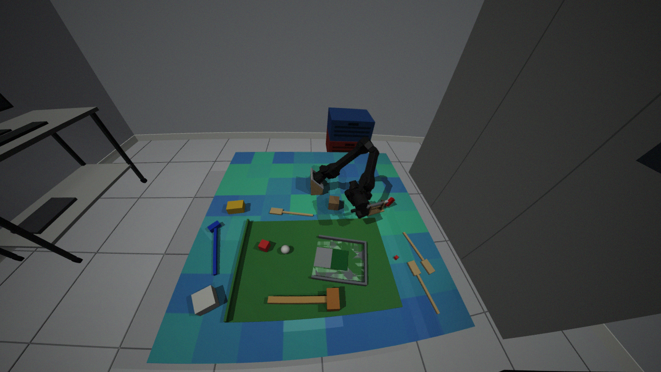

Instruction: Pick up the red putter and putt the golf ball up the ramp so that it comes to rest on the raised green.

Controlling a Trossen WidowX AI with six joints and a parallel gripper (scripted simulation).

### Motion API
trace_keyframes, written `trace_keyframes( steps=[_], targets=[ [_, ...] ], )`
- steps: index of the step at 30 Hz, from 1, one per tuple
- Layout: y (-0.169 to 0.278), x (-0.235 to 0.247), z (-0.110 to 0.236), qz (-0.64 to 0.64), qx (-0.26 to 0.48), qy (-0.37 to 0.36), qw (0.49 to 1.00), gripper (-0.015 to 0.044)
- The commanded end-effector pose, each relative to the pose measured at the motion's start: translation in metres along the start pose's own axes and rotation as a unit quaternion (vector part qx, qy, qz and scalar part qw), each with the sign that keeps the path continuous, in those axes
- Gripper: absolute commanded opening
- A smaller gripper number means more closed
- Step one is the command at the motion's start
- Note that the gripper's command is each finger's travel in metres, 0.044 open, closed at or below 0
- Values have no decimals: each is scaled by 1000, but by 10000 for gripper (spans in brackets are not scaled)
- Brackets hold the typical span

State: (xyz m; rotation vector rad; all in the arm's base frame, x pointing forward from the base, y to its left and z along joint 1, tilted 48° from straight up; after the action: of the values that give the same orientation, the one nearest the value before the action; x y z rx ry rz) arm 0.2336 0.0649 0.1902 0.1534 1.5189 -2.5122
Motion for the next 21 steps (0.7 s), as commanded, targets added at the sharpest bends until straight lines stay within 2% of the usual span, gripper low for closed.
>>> trace_keyframes(
  steps=[1,16,21],
  targets=[
    [0,0,-3,1,-1,3,1000,440],
    [5,0,-24,1,-2,3,1000,440],
    [4,0,-21,3,-3,3,1000,309]
  ],
)
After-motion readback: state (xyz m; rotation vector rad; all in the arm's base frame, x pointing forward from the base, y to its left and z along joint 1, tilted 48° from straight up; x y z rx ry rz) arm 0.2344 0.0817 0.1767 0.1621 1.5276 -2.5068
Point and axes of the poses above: the point midway between the two fingers, 35 mm back from their tips, its own z axis back along the fingers, its own x axis across the jaws, y = z × x, the point moved 9 cm from there along z, back along the fingers
